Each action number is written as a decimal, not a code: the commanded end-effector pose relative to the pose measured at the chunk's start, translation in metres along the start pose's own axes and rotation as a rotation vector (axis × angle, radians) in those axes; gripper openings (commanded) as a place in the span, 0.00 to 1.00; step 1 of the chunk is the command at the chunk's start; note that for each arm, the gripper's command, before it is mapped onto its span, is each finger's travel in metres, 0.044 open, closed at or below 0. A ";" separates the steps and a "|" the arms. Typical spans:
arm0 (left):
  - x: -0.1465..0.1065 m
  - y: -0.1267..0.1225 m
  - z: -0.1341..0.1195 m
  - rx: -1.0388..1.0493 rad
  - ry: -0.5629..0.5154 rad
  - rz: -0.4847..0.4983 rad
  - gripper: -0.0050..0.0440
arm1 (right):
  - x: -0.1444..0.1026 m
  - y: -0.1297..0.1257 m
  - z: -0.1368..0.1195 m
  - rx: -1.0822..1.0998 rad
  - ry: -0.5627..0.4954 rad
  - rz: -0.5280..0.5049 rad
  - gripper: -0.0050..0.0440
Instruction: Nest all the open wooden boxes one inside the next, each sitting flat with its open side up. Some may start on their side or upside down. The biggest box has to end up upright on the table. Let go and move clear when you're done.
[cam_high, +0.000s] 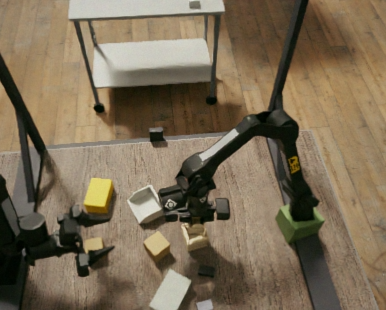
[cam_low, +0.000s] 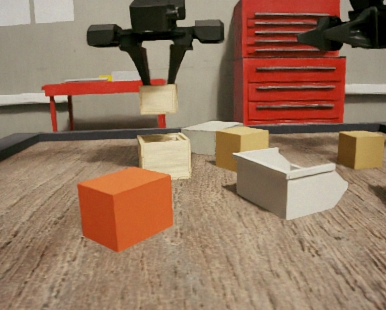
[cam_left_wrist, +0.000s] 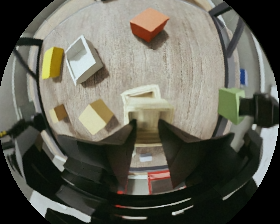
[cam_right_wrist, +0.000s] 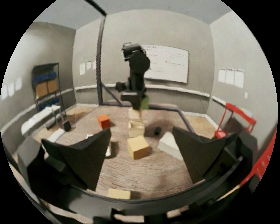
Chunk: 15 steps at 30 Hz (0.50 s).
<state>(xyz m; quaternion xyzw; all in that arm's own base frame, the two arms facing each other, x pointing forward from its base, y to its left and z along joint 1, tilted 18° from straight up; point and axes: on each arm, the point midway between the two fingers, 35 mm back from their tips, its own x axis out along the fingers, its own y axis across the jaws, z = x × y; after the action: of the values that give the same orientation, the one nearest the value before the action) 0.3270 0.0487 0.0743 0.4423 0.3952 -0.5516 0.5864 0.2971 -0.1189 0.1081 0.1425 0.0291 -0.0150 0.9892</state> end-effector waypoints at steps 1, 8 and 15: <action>-0.007 0.005 0.000 0.170 0.008 0.023 0.52 | 0.000 0.000 -0.001 0.005 0.003 -0.001 0.92; -0.007 0.005 0.000 0.343 0.010 0.022 0.52 | 0.000 0.000 -0.001 0.005 0.003 -0.001 0.92; -0.007 0.005 0.000 0.586 0.012 0.021 0.52 | 0.000 0.000 -0.001 0.005 0.003 -0.001 0.92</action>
<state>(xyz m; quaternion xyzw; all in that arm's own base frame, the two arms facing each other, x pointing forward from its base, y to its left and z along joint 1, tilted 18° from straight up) 0.3270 0.0487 0.0743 0.5630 0.2609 -0.6264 0.4718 0.2971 -0.1189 0.1081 0.1425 0.0291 -0.0150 0.9892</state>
